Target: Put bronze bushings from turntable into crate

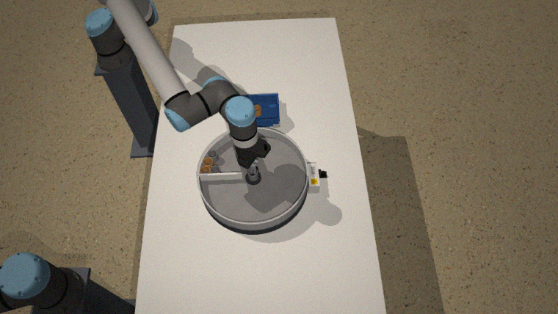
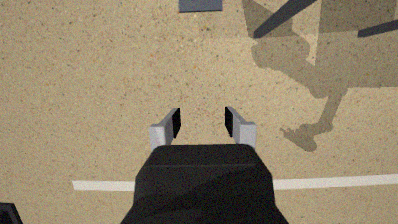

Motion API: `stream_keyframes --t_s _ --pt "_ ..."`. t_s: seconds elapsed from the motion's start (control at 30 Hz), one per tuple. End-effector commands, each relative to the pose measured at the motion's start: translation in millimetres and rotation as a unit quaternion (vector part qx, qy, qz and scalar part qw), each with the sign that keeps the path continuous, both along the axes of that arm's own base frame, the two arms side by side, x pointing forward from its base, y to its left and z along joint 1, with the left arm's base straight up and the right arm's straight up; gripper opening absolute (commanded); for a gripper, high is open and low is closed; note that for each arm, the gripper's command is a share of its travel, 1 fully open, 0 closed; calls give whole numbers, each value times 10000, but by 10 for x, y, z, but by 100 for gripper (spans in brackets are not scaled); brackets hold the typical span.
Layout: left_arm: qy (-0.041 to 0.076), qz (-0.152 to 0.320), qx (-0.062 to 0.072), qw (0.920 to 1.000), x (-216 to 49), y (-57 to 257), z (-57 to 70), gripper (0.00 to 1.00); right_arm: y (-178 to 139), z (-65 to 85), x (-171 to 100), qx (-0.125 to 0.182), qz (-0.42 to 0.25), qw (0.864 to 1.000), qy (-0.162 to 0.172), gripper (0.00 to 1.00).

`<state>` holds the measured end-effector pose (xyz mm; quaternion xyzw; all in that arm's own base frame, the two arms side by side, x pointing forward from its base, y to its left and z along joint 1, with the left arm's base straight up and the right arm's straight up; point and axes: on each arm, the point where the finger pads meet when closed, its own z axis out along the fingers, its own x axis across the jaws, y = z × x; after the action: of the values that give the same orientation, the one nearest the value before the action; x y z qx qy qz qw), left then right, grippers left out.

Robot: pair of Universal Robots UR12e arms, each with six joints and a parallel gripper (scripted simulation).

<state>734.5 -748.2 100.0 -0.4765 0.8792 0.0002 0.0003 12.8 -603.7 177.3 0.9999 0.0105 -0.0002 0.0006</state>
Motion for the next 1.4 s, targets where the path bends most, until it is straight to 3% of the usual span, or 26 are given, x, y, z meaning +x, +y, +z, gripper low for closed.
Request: stream_keyframes --t_s 0.0,1.3,1.33,1.37 --pt "1 7 -8 10000 11 23 0 0 -2 -3 6 6 6 10000 -2 100" --pt "-1 7 -11 10000 11 20 -5 0 -2 -3 6 6 6 10000 -2 100" --pt "-1 7 -11 10000 11 20 -5 38 -2 -3 6 6 6 10000 -2 100" --pt "-1 7 -11 10000 11 20 -5 38 -2 -3 6 6 6 10000 -2 100"
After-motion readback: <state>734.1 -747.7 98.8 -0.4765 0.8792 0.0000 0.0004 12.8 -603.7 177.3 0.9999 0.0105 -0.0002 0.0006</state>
